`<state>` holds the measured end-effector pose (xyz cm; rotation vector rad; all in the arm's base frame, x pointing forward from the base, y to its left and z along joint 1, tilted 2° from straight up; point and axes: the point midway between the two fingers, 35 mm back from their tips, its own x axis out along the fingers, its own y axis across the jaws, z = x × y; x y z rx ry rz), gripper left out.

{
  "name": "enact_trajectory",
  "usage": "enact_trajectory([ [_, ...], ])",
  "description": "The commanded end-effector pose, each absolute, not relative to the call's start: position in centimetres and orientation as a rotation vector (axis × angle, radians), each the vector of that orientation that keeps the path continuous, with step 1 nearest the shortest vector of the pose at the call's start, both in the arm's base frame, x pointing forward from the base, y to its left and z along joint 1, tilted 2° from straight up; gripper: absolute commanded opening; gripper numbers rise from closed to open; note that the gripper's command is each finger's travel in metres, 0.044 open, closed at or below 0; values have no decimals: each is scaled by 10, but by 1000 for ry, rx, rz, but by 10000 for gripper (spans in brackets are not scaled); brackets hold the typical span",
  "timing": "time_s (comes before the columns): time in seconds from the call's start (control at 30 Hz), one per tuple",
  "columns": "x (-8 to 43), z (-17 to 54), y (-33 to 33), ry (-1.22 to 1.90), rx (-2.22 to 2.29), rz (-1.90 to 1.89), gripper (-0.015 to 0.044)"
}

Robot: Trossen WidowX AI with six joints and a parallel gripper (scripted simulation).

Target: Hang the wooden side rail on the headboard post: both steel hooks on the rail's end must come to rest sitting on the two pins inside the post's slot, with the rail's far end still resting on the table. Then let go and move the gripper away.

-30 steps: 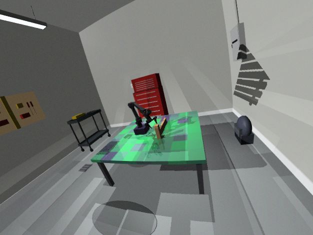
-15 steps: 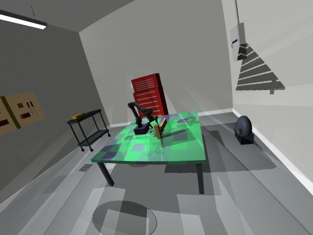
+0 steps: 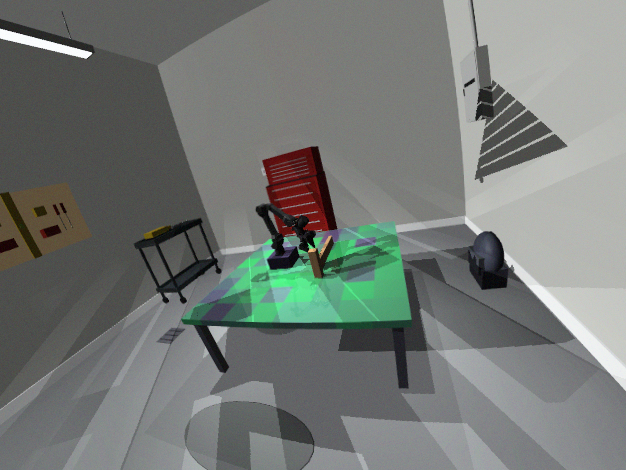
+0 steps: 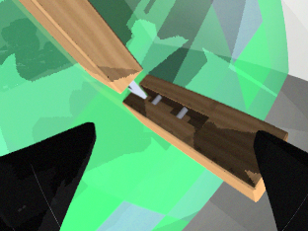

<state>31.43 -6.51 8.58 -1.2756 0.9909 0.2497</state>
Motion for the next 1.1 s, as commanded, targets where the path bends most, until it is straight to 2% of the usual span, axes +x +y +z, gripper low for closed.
enact_trajectory([
  [0.0,323,81,-55,930,-647,-261,440],
  [0.7,305,76,-59,555,79,-861,440],
  [1.07,302,77,-59,462,202,-925,440],
])
